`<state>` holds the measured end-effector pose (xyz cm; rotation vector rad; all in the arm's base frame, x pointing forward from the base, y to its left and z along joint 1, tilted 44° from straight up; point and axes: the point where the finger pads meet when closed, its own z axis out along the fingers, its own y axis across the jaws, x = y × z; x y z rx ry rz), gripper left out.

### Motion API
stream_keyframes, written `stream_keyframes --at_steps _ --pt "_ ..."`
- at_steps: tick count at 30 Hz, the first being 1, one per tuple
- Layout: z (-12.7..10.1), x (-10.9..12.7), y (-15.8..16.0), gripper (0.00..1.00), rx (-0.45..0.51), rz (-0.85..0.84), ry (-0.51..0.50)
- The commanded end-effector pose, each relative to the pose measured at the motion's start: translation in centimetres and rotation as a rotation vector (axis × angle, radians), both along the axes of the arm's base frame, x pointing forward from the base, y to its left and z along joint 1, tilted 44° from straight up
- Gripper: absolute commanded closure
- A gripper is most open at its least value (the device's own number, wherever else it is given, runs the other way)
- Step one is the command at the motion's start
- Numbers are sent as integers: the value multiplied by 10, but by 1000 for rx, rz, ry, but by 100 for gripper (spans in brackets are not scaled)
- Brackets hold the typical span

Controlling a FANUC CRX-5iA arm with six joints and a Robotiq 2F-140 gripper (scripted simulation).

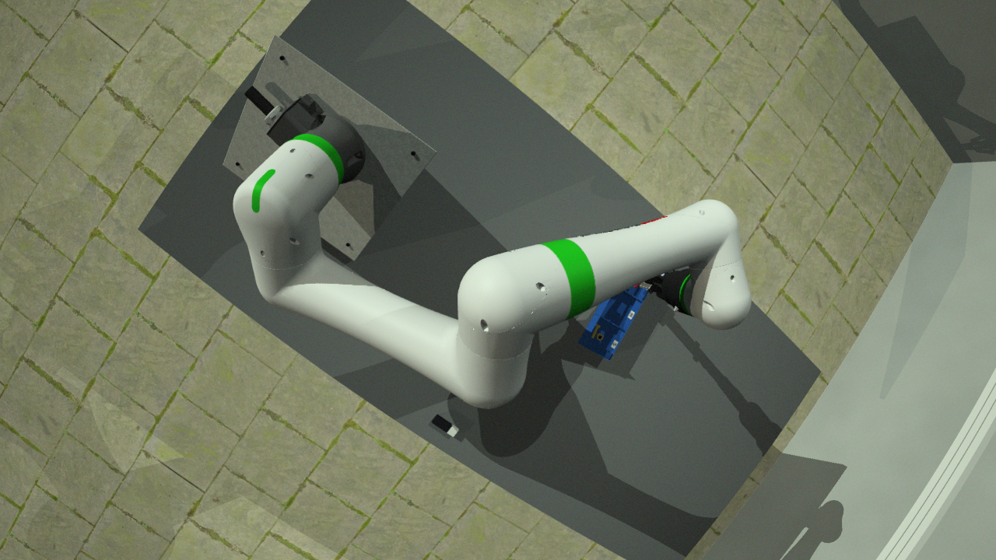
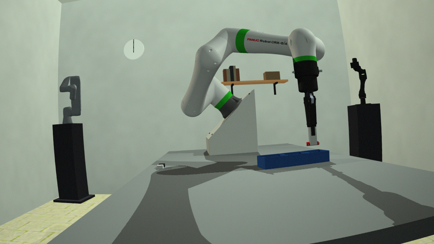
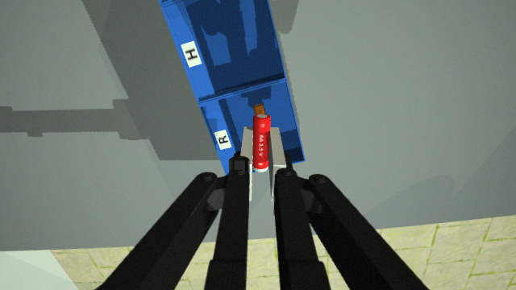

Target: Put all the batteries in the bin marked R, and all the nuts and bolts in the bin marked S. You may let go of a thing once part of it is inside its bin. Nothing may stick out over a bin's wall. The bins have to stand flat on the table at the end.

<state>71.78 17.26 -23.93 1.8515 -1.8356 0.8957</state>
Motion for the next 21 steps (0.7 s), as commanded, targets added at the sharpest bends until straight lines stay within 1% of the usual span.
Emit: stream_keyframes --at_steps 1,6,7,21 --pt "0 0 0 85 -30 97 120" --pt "0 0 0 85 -57 182 226" --pt "0 0 0 85 -59 188 233" --pt "0 1 1 85 -59 188 233"
